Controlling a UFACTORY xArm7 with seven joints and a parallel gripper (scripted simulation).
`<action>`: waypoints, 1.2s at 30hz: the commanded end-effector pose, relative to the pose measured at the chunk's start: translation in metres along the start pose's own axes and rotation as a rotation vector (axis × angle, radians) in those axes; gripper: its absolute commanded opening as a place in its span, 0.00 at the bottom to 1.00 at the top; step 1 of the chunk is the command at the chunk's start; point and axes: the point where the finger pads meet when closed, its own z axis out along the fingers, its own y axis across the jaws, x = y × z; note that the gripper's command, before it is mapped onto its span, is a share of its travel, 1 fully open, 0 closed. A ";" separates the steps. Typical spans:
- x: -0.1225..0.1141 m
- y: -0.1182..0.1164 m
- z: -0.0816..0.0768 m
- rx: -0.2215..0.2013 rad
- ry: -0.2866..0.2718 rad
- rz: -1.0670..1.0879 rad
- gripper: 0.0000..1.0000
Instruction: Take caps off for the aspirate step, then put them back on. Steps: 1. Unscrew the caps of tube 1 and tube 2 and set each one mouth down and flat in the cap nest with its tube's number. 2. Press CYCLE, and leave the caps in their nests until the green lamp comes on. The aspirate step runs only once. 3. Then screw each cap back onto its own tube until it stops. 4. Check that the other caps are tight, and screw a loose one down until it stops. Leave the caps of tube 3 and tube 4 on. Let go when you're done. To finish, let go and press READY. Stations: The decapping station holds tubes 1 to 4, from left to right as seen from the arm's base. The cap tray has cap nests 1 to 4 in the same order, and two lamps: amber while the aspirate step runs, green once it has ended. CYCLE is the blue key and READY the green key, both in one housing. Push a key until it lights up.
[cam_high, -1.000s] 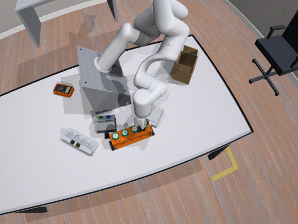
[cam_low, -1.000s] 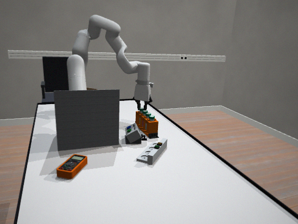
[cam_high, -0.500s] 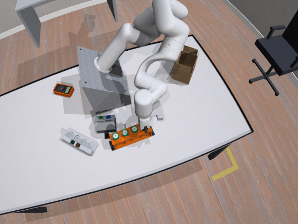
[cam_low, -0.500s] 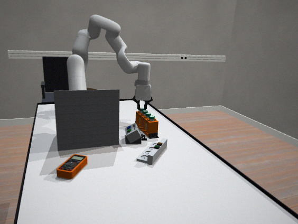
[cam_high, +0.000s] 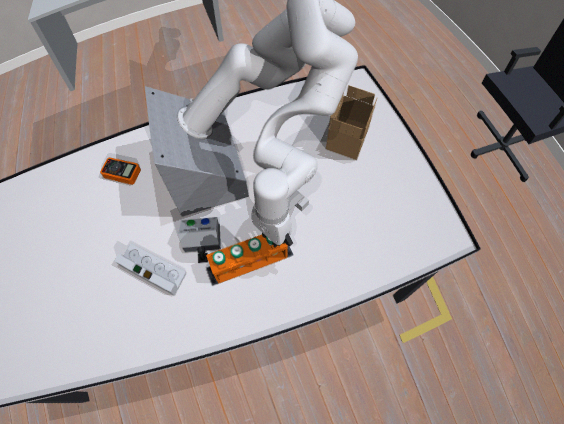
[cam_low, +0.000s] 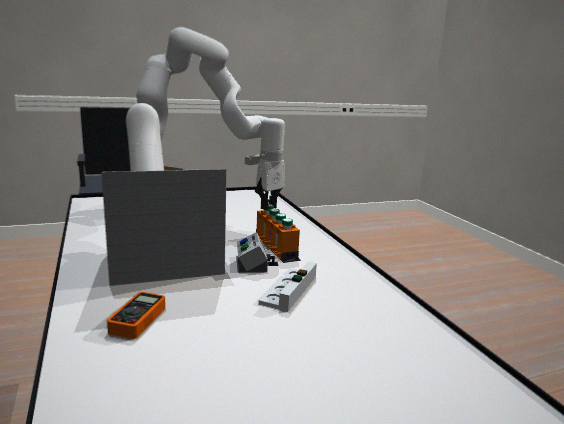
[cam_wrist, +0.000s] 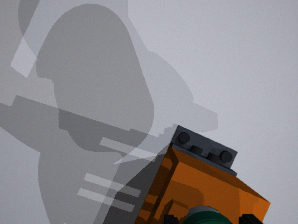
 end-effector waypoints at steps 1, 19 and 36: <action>-0.002 0.001 -0.002 -0.024 0.000 -0.232 0.00; -0.002 0.001 -0.002 -0.024 -0.001 -0.352 0.46; -0.002 0.001 -0.002 -0.025 0.009 0.487 0.46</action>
